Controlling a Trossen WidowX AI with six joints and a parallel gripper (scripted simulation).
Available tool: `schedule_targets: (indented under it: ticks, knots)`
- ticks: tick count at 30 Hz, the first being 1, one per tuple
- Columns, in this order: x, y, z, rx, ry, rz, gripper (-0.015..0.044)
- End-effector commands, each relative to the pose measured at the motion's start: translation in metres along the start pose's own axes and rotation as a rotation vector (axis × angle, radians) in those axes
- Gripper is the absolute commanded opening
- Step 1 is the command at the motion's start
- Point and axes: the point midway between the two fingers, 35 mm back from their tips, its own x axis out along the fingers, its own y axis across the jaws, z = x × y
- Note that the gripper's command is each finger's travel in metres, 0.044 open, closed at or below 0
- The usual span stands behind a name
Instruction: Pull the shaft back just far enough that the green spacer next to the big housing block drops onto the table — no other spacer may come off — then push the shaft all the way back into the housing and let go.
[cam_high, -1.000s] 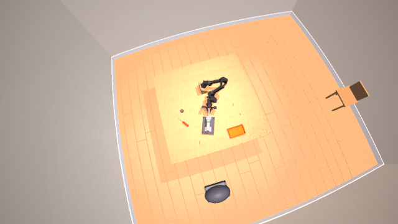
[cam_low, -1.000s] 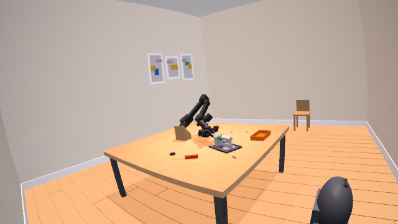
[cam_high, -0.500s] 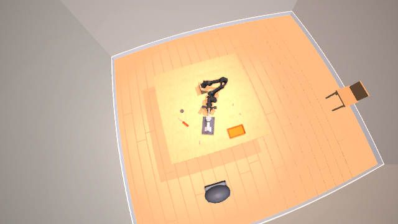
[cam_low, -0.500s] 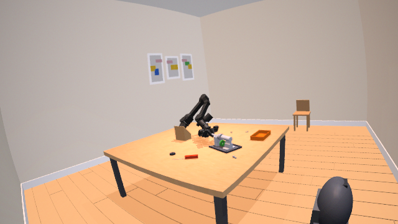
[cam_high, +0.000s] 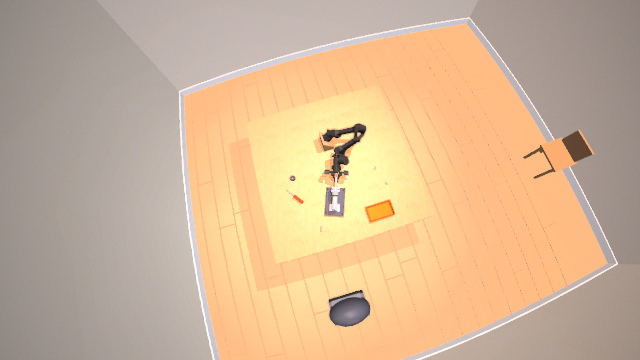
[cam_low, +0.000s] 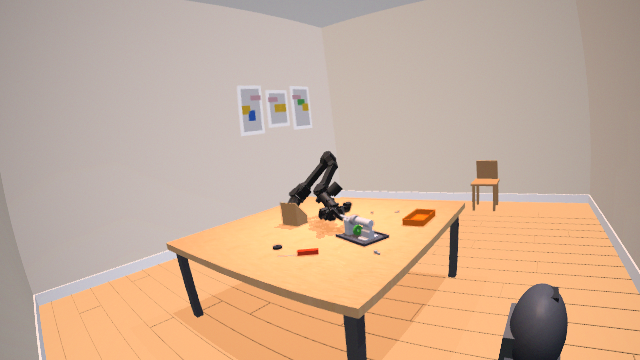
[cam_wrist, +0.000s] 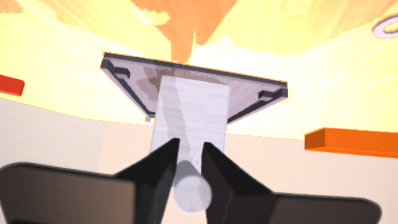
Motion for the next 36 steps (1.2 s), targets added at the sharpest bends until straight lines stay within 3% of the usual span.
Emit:
schedule_targets:
  ticks: [1,36]
  knots:
    - [0.0,0.0,0.0,0.0,0.0,0.0,0.0]
    - [0.0075,-0.0002,-0.0048,0.006,0.0,0.002,0.0]
